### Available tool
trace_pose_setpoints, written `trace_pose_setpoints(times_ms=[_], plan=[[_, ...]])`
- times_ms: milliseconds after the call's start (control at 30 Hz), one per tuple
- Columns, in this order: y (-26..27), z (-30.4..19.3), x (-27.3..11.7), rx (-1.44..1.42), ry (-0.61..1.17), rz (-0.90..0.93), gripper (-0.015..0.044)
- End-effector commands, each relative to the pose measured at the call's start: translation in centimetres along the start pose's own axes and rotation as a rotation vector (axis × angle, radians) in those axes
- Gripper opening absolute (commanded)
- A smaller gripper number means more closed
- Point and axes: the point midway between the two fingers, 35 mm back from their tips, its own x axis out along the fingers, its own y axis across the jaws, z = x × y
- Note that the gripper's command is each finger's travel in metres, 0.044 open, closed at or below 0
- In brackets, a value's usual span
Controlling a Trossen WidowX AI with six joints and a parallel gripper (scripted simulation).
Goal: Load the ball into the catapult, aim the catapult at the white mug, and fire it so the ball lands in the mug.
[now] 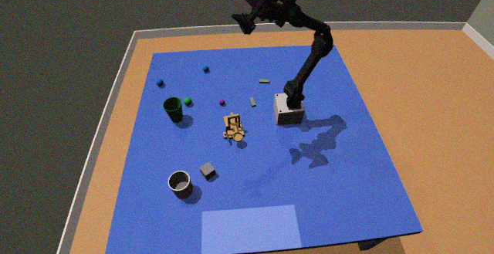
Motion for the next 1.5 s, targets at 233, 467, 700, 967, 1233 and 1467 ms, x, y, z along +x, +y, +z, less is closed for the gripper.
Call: trace_pose_setpoints(times_ms=[233, 467, 700, 967, 1233, 1467], plan=[[-8.7, 0.2, 2.2, -0.013, -0.022, -0.251, 0.0440], [-13.7, -0.2, 2.4, -0.055, 0.003, -0.400, 0.0440], [-20.4, -0.7, 2.1, -0.002, 0.020, -0.596, 0.0440], [-28.5, -1.5, 0.2, 0.077, 0.031, -0.855, 0.0440], [-35.7, -2.3, -3.3, 0.162, 0.033, -1.115, 0.0440], [-40.9, -3.4, -7.5, 0.242, 0.031, -1.341, 0.0440]])
